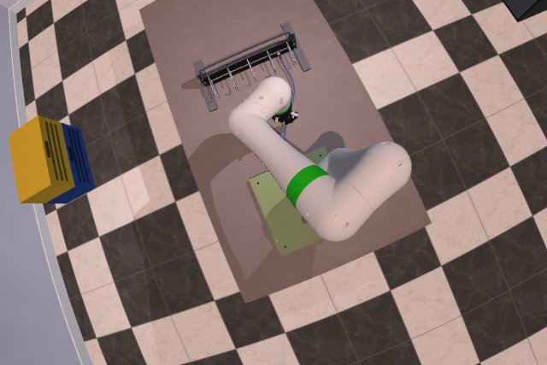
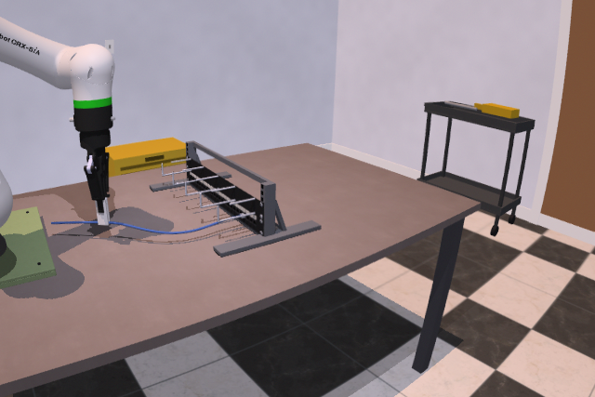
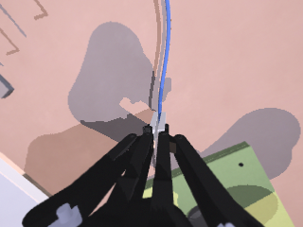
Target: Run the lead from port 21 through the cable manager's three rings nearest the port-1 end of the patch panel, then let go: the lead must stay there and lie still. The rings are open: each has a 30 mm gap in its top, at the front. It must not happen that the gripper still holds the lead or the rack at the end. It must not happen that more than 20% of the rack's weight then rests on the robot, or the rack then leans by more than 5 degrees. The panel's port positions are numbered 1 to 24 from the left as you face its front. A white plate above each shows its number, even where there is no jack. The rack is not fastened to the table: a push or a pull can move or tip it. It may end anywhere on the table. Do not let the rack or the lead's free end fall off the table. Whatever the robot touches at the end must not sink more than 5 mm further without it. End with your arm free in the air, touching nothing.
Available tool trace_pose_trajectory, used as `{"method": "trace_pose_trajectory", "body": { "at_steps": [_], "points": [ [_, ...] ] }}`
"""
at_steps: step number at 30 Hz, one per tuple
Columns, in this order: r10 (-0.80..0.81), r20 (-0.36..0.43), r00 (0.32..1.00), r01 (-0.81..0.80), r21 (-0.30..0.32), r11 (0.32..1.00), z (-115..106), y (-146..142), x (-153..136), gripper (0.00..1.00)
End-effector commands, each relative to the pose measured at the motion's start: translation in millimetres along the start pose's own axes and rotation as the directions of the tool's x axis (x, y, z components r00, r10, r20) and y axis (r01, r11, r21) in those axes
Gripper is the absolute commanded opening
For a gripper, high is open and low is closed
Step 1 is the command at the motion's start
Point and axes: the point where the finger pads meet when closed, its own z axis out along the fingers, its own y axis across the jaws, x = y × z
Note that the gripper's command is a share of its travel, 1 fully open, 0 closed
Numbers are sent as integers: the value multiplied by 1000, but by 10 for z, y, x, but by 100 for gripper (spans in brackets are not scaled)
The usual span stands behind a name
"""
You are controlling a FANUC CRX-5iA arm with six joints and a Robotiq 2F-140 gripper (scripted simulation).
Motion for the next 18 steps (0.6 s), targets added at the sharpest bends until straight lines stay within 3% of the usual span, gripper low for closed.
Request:
{"method": "trace_pose_trajectory", "body": {
  "at_steps": [1,15,17,18],
  "points": [
    [107,-2,994,-107,2,994,-123,-307,135,0],
    [439,-1,899,-439,3,899,-516,-1317,570,0],
    [439,-1,899,-439,3,899,-516,-1317,570,0],
    [503,-1,865,-503,3,865,-598,-1528,660,0]
  ]
}}
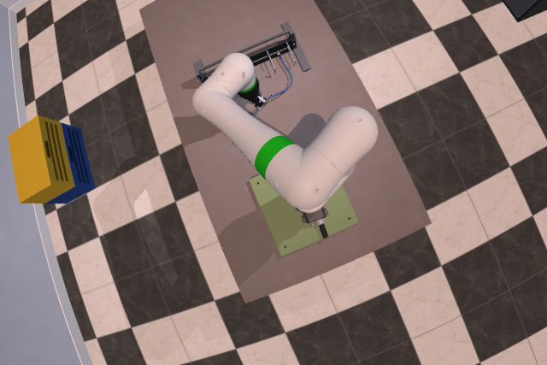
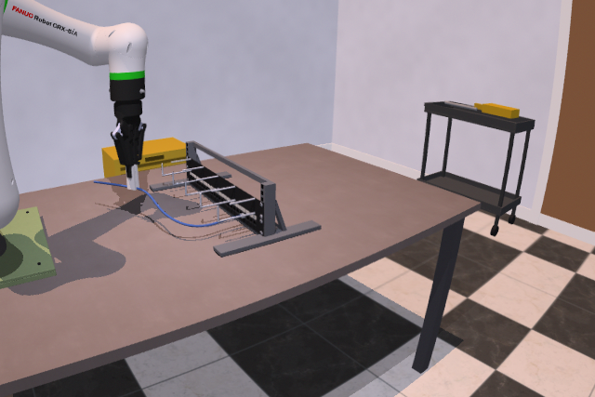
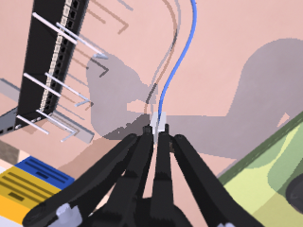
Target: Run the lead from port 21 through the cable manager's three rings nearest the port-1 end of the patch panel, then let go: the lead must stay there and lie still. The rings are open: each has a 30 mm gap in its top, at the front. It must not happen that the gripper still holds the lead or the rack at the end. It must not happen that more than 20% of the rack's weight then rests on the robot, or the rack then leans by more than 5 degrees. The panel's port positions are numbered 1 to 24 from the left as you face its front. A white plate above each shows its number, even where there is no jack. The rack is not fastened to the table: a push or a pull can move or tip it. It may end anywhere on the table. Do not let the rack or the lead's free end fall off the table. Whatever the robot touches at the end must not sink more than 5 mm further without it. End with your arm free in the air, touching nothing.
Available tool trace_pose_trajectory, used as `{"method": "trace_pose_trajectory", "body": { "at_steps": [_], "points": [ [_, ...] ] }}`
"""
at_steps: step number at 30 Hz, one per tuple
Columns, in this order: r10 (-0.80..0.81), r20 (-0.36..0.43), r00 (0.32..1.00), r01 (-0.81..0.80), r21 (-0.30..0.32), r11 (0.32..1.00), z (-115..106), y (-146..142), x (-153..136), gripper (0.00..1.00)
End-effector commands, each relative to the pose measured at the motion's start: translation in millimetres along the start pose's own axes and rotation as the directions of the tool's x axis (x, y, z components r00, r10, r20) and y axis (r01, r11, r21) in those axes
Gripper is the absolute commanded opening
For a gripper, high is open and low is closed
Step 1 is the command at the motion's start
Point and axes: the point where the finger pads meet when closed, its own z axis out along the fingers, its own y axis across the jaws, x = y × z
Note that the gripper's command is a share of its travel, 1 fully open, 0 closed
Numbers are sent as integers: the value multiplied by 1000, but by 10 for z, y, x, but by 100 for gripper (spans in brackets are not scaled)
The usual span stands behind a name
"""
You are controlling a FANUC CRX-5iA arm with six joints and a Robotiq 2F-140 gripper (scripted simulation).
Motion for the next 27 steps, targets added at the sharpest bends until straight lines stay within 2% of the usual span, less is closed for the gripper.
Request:
{"method": "trace_pose_trajectory", "body": {
  "at_steps": [1,14,16,18,22,27],
  "points": [
    [124,0,992,-124,0,992,-136,-399,-9,0],
    [417,-1,909,-417,0,909,-501,-1390,-18,0],
    [417,-1,909,-417,0,909,-501,-1390,-18,0],
    [495,-1,869,-495,0,869,-600,-1672,-23,0],
    [566,-1,824,-566,0,824,-695,-1938,-27,0],
    [587,-1,810,-587,0,810,-720,-2014,-30,0]
  ]
}}
